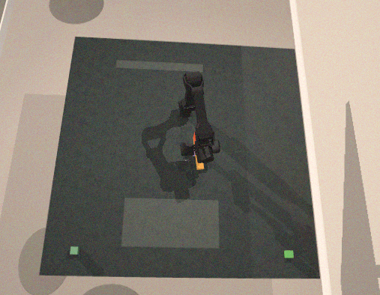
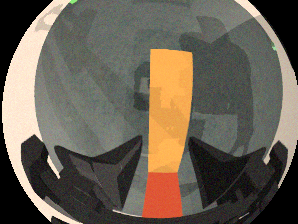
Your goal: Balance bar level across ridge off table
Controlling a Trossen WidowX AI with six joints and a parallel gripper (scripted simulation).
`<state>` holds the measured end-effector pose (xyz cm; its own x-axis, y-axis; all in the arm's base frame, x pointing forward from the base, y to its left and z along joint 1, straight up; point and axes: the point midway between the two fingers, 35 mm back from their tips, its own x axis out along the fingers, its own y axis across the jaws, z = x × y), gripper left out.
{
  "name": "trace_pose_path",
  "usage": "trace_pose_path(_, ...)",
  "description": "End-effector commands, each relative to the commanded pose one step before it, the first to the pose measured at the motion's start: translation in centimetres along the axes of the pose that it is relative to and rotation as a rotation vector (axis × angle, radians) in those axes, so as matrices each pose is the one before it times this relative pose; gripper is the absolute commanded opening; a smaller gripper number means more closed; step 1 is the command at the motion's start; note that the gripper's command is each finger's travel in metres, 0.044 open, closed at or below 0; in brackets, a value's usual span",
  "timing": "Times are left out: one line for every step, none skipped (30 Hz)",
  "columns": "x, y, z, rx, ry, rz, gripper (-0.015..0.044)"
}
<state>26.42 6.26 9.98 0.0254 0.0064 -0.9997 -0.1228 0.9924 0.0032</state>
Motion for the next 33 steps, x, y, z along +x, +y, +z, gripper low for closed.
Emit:
trace_pose_path(-0.002, -0.005, -0.001, -0.0001, -0.00011, -0.00033, 0.0316)
trace_pose_path(0.0, 0.0, 0.0, 0.0, 0.0, 0.0, 0.0342)
trace_pose_path(0.0, 0.0, 0.0, 0.0, 0.0, 0.0, 0.0369)
trace_pose_path(0.0, 0.0, 0.0, 0.0, 0.0, 0.0, 0.0395)
trace_pose_path(0.0, 0.0, 0.0, 0.0, 0.0, 0.0, 0.0421)
trace_pose_path(0.0, 0.0, 0.0, 0.0, 0.0, 0.0, 0.044)
trace_pose_path(0.0, 0.0, 0.0, 0.0, 0.0, 0.0, 0.044)
trace_pose_path(0.0, 0.0, 0.0, 0.0, 0.0, 0.0, 0.044)
trace_pose_path(-0.203, 0.005, 0.04, 0.0, -0.00003, 0.00001, 0.044)
trace_pose_path(-0.611, 0.012, 0.111, 0.0, -0.00009, 0.00003, 0.044)
trace_pose_path(-1.024, 0.017, 0.152, 0.0, -0.00012, 0.00004, 0.044)
trace_pose_path(-1.259, 0.015, 0.128, 0.0, -0.00009, 0.00004, 0.044)
trace_pose_path(-1.264, 0.008, 0.065, 0.0, -0.00003, 0.00004, 0.044)
trace_pose_path(-1.266, 0.001, 0.001, 0.0, 0.00003, 0.00003, 0.044)
trace_pose_path(-1.264, -0.006, -0.062, 0.0, 0.00009, 0.00002, 0.044)
trace_pose_path(-1.259, -0.013, -0.125, 0.0, 0.00015, 0.00002, 0.044)
trace_pose_path(-1.024, -0.016, -0.149, 0.0, 0.00016, 0.00001, 0.044)
trace_pose_path(-0.611, -0.012, -0.11, 0.0, 0.00012, 0.0, 0.044)
trace_pose_path(-0.203, -0.004, -0.04, 0.0, 0.00004, 0.0, 0.044)
trace_pose_path(0.0, 0.0, 0.0, 0.0, 0.0, 0.0, 0.044)
trace_pose_path(0.0, 0.0, 0.0, 0.0, 0.0, 0.0, 0.044)
trace_pose_path(0.0, 0.0, 0.0, 0.0, 0.0, 0.0, 0.044)
trace_pose_path(0.0, 0.0, 0.0, 0.0, 0.0, 0.0, 0.044)
trace_pose_path(0.0, 0.0, 0.0, 0.0, 0.0, 0.0, 0.044)
trace_pose_path(0.0, 0.0, 0.0, 0.0, 0.0, 0.0, 0.044)
trace_pose_path(0.0, 0.0, 0.0, 0.0, 0.0, 0.0, 0.044)
trace_pose_path(0.0, 0.0, 0.0, 0.0, 0.0, 0.0, 0.044)
trace_pose_path(0.0, 0.0, 0.0, 0.0, 0.0, 0.0, 0.044)
trace_pose_path(0.0, 0.0, 0.0, 0.0, 0.0, 0.0, 0.044)
trace_pose_path(0.0, 0.0, 0.0, 0.0, 0.0, 0.0, 0.044)
trace_pose_path(0.0, 0.0, 0.0, 0.0, 0.0, 0.0, 0.044)
trace_pose_path(0.0, 0.0, 0.0, 0.0, 0.0, 0.0, 0.044)
trace_pose_path(0.0, 0.0, 0.0, 0.0, 0.0, 0.0, 0.044)
